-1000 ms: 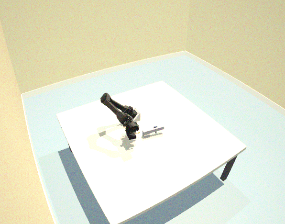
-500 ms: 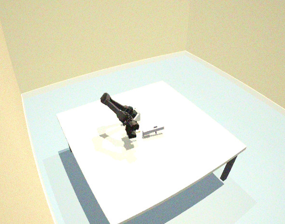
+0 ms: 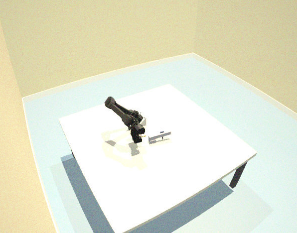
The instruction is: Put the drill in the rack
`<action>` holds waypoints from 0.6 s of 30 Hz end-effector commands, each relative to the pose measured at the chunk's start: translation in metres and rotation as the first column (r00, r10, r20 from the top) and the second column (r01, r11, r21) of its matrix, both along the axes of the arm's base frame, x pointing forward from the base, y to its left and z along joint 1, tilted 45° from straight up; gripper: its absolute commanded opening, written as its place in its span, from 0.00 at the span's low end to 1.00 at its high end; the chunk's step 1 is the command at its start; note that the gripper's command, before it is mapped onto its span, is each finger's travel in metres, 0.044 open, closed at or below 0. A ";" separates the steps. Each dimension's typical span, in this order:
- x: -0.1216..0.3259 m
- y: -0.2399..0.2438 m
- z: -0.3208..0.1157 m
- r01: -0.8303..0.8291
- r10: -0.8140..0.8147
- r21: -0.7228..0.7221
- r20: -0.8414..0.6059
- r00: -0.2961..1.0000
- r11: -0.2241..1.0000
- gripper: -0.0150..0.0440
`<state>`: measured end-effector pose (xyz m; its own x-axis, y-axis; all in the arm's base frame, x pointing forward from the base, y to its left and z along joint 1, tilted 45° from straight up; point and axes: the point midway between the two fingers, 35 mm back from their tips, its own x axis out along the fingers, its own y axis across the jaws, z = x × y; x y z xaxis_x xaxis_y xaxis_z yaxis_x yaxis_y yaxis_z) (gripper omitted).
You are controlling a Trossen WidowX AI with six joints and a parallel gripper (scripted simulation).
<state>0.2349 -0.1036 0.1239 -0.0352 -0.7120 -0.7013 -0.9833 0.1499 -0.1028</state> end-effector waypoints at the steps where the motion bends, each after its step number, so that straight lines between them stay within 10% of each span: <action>1: 0.001 0.002 0.002 0.002 -0.002 0.002 0.007 1.000 1.000 0.25; 18: 0.002 0.008 0.010 0.002 -0.002 0.002 0.007 1.000 1.000 0.25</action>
